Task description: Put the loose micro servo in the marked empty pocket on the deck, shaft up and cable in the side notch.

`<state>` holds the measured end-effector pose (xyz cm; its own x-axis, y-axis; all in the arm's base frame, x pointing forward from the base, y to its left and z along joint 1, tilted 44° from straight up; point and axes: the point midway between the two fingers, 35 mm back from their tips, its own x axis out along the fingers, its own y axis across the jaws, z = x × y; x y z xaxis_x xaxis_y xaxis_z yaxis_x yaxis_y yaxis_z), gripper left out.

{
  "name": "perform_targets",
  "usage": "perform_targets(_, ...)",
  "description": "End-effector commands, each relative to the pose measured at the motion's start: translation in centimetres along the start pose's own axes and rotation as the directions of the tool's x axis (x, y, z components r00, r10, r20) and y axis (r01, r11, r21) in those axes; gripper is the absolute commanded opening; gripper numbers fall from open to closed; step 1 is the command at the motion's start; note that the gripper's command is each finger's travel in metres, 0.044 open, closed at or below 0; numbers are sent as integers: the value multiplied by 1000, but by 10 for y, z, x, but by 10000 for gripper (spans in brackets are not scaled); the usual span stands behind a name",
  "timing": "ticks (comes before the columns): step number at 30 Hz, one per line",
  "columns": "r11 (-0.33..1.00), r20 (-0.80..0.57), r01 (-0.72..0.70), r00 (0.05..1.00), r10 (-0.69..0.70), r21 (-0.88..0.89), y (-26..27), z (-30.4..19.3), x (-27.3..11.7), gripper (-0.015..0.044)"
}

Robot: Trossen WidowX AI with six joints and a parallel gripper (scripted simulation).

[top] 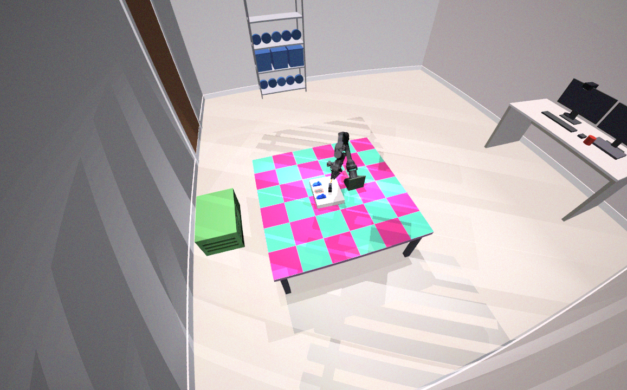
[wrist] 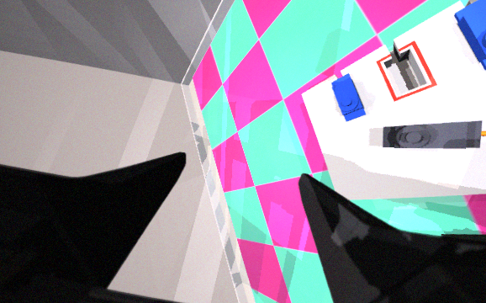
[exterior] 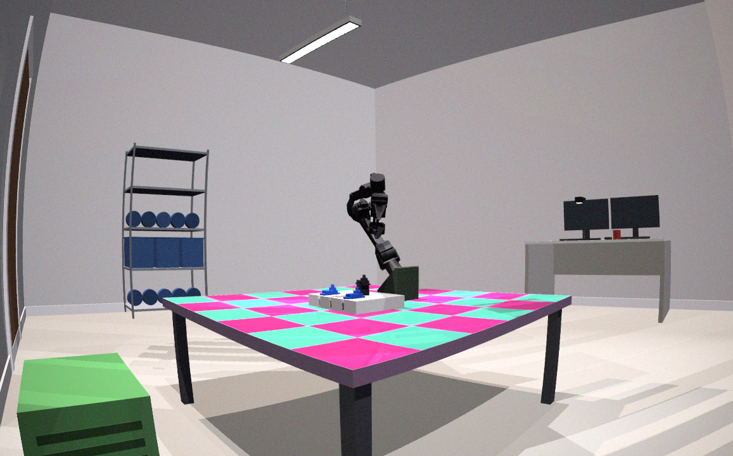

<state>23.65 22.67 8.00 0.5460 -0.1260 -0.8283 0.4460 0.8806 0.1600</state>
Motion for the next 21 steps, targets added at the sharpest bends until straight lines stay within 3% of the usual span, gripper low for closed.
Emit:
perform_targets(1, 993, 8, 68, 998, -69, 92, -14, 6, 10, 440)
perform_targets(10, 912, 10, 222, 971, -240, 345, -51, 21, 27, 440)
perform_targets(21, 706, -4, 346, 900, -437, 618, -97, 36, 40, 440)
